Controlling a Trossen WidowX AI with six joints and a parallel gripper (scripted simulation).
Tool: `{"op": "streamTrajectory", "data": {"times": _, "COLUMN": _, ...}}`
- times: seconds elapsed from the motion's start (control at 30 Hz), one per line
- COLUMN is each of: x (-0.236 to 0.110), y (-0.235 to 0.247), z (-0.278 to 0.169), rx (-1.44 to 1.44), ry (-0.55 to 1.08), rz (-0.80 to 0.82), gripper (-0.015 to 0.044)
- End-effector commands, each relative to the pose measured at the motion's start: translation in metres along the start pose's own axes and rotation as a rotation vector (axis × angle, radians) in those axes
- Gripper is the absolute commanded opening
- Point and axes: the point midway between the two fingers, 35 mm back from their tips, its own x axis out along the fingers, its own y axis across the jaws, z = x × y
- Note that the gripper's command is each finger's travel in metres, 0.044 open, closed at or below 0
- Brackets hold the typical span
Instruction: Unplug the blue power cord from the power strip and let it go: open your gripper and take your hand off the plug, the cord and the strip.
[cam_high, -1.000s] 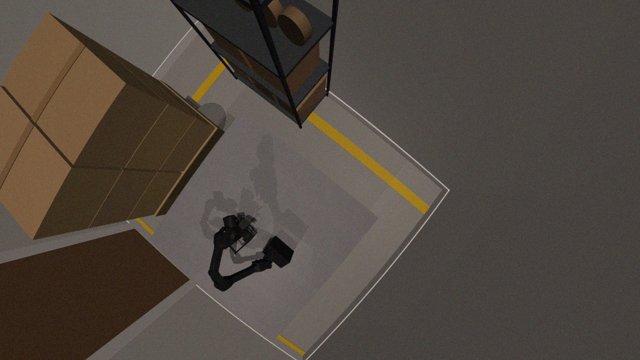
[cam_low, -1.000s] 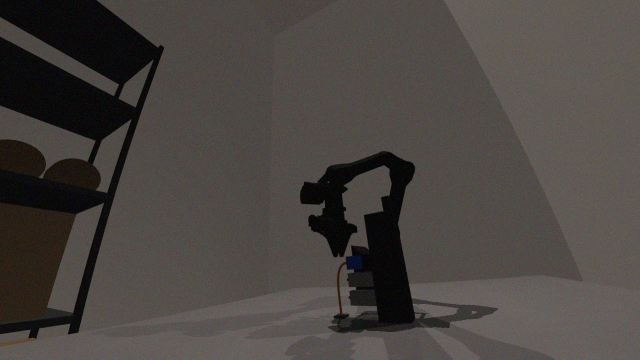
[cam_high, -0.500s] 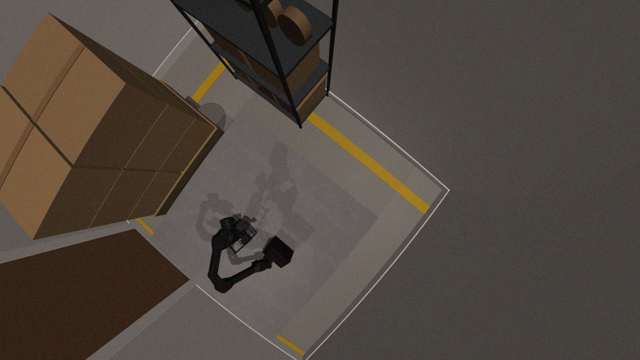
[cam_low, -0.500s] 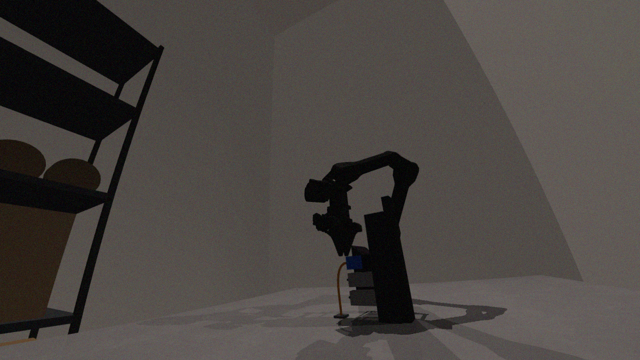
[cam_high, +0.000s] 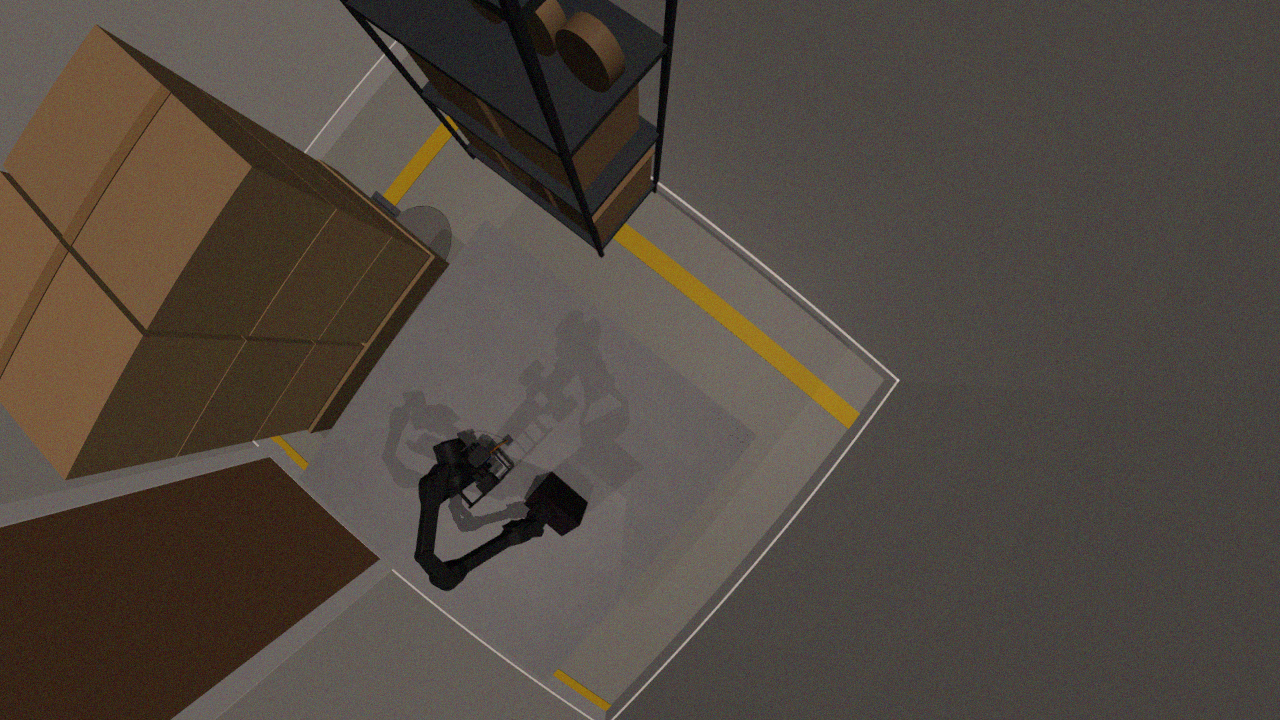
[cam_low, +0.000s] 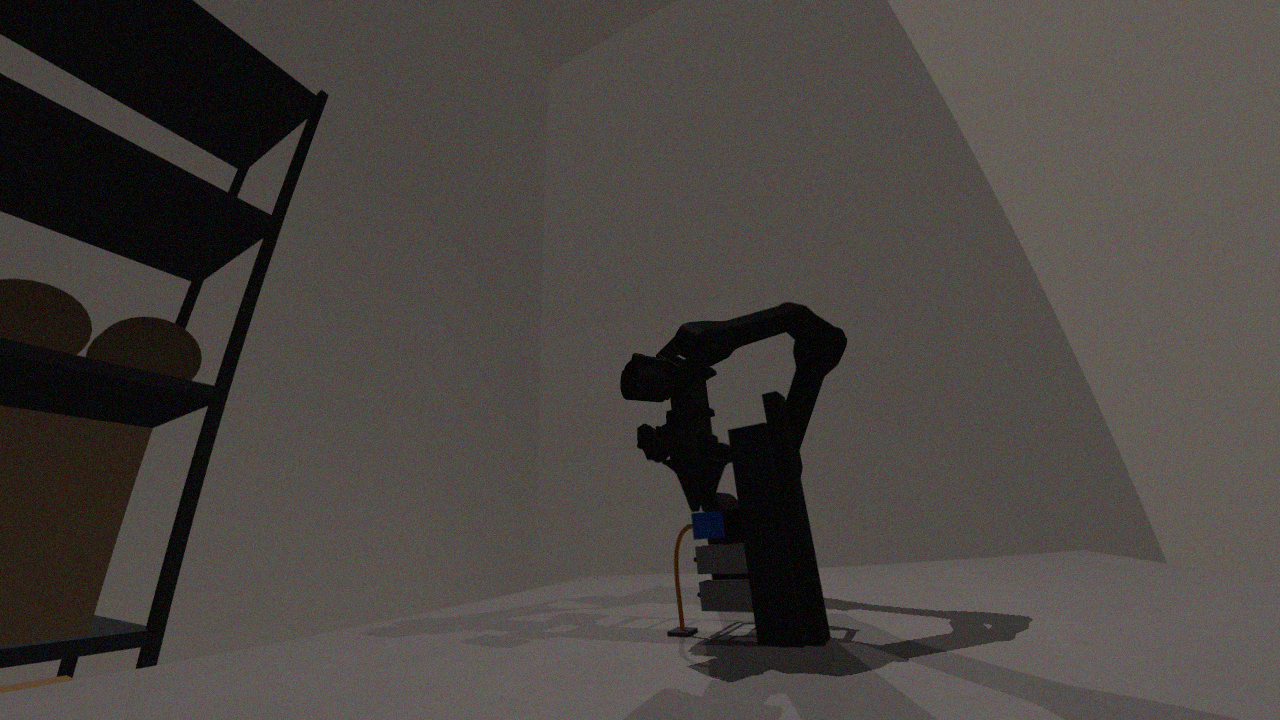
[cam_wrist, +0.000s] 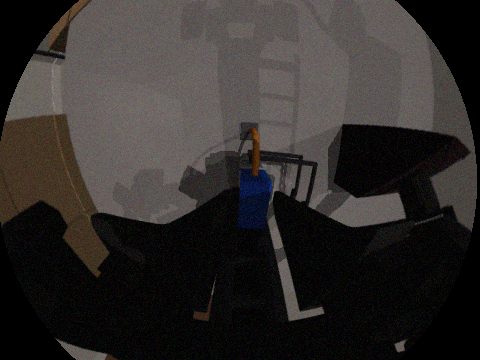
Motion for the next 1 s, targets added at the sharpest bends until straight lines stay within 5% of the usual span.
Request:
{"op": "streamTrajectory", "data": {"times": 0.0, "x": 0.003, "y": -0.002, "z": -0.002, "rx": 0.007, "ry": 0.008, "rz": -0.004, "gripper": 0.016}}
{"op": "streamTrajectory", "data": {"times": 0.43, "x": 0.013, "y": -0.002, "z": -0.002, "rx": 0.007, "ry": 0.008, "rz": -0.004, "gripper": 0.016}}
{"op": "streamTrajectory", "data": {"times": 0.53, "x": 0.011, "y": 0.0, "z": -0.001, "rx": 0.001, "ry": 0.001, "rz": -0.002, "gripper": 0.0081}}
{"op": "streamTrajectory", "data": {"times": 0.97, "x": 0.011, "y": 0.0, "z": 0.001, "rx": 0.001, "ry": 0.001, "rz": -0.002, "gripper": 0.0}}
